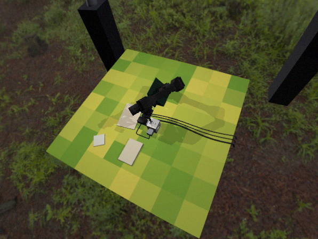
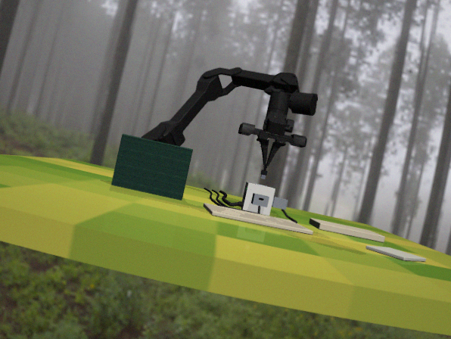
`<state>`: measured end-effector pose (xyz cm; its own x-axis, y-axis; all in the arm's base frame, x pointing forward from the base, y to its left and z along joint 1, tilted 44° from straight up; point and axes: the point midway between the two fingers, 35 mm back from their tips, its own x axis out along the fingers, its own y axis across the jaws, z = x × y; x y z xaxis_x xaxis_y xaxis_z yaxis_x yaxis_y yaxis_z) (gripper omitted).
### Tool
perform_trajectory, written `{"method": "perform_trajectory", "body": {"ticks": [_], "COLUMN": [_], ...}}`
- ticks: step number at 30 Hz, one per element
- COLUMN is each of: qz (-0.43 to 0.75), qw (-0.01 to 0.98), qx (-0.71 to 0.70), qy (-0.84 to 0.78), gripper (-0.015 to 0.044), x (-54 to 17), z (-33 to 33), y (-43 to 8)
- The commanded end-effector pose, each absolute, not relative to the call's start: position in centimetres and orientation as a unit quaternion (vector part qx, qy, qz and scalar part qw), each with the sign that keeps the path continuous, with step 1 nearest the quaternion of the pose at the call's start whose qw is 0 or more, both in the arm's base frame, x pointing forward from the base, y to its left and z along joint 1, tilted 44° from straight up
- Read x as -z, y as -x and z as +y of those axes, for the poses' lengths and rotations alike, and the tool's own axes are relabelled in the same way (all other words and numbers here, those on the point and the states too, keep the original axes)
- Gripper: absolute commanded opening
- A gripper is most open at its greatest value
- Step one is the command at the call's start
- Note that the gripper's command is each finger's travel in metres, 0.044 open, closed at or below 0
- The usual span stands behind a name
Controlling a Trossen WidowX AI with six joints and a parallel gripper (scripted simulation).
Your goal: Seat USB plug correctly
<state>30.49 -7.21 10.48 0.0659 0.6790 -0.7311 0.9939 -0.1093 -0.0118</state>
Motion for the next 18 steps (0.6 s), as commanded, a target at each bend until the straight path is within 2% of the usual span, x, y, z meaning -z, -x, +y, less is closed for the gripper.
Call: {"method": "perform_trajectory", "body": {"ticks": [1,8,18], "qz": [0.615,0.621,0.652], "qw": [0.263,0.278,0.361], "qx": [0.302,0.287,0.205], "qy": [-0.679,-0.674,-0.634], "gripper": [0.0,0.0,0.0], "x": [-10.57,-10.64,-10.63], "z": [-7.45,-7.4,-7.35], "y": [-30.46,-30.47,-30.48]}}
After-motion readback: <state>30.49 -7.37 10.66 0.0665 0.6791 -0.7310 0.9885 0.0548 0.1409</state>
